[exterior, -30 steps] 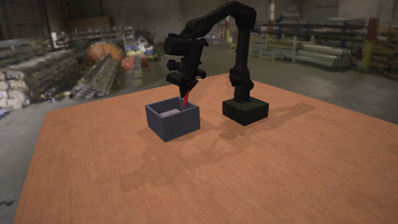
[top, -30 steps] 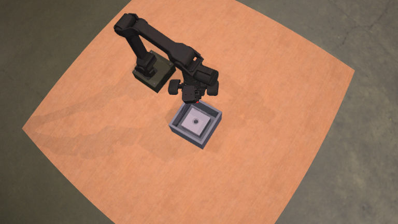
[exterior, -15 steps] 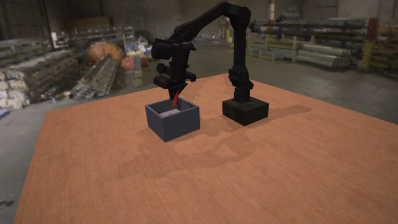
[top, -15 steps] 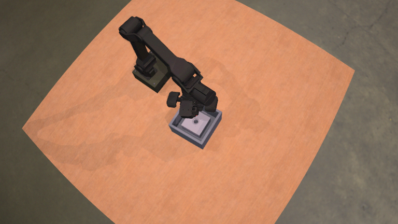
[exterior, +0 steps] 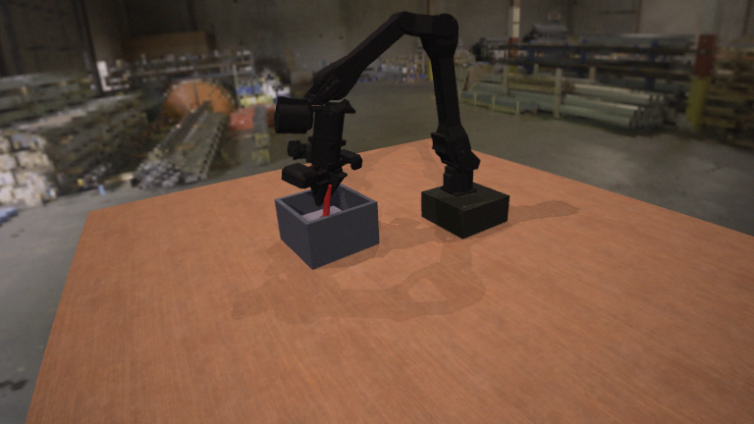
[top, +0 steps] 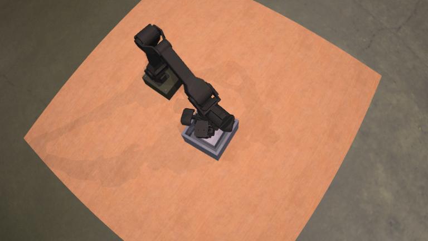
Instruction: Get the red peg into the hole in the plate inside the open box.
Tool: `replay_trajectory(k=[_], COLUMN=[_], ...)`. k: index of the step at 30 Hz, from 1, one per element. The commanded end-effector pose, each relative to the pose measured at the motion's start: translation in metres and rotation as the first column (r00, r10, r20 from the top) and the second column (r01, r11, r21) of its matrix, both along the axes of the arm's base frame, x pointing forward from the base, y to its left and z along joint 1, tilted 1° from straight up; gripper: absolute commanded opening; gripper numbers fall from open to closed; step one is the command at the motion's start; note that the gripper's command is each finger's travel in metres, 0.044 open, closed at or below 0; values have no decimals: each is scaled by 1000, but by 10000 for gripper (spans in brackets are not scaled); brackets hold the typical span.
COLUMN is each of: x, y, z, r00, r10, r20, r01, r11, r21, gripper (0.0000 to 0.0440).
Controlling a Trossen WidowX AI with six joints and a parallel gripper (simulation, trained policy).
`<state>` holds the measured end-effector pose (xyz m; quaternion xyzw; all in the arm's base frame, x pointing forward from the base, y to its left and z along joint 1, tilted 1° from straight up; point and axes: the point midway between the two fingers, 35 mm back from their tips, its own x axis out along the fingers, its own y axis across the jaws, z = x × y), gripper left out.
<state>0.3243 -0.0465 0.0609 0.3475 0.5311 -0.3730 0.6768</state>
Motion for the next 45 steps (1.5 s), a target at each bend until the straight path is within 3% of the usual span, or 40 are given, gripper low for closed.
replay_trajectory(k=[1,4,9,16,31,45], x=[0,3,19,37,75,75], y=[-3,-6,-14,-27,-63,-63], z=[-11,-15,-13,-7,13,13], r00=[999,998,999,999,993,993], r10=[20,29,35,47,20,20], r20=[-32,-51,-33,-13,120,120], r01=[-20,-29,-35,-47,-9,-9], r11=[1000,1000,999,999,996,996], r21=[5,3,-4,-23,-94,-94], gripper=[147,171,298,440,440,440])
